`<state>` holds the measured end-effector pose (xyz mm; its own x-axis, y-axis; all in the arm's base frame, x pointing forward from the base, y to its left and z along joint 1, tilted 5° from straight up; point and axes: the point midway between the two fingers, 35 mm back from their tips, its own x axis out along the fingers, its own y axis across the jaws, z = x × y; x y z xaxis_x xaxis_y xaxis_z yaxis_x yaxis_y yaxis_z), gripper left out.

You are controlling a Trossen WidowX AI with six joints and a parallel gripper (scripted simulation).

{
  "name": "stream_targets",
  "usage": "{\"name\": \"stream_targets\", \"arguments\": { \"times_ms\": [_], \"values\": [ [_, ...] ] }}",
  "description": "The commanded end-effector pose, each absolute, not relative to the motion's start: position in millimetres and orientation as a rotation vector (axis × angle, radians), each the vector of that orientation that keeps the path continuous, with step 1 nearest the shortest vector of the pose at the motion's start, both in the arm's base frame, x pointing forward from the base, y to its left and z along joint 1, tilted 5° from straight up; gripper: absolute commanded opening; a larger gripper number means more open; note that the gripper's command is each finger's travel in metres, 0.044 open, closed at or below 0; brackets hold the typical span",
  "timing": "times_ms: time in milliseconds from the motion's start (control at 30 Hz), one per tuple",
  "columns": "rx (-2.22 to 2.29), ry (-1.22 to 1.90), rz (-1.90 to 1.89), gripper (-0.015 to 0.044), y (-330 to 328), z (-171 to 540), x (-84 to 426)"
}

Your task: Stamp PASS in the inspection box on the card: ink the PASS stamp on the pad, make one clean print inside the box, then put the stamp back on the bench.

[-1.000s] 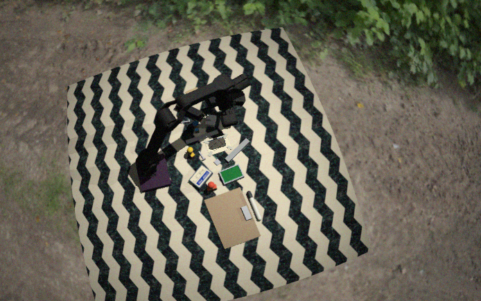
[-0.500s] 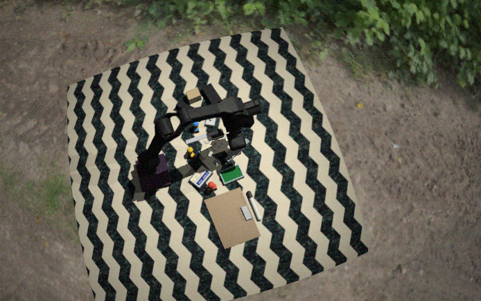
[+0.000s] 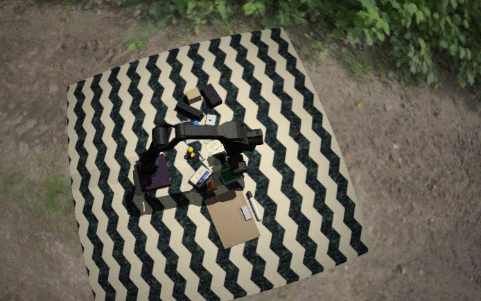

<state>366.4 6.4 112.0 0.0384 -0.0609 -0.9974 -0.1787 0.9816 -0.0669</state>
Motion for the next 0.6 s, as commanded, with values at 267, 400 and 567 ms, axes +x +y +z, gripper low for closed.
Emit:
{"name": "stream_targets", "arguments": {
  "times_ms": [267,400,567],
  "values": [
    [-0.200,1.531,0.092,0.0000,-33.7,114.4,356.2],
    [-0.199,1.531,0.092,0.0000,-34.0,111.8,356.5],
    [-0.198,1.531,0.092,0.0000,-34.3,108.5,356.9]
  ]
}}
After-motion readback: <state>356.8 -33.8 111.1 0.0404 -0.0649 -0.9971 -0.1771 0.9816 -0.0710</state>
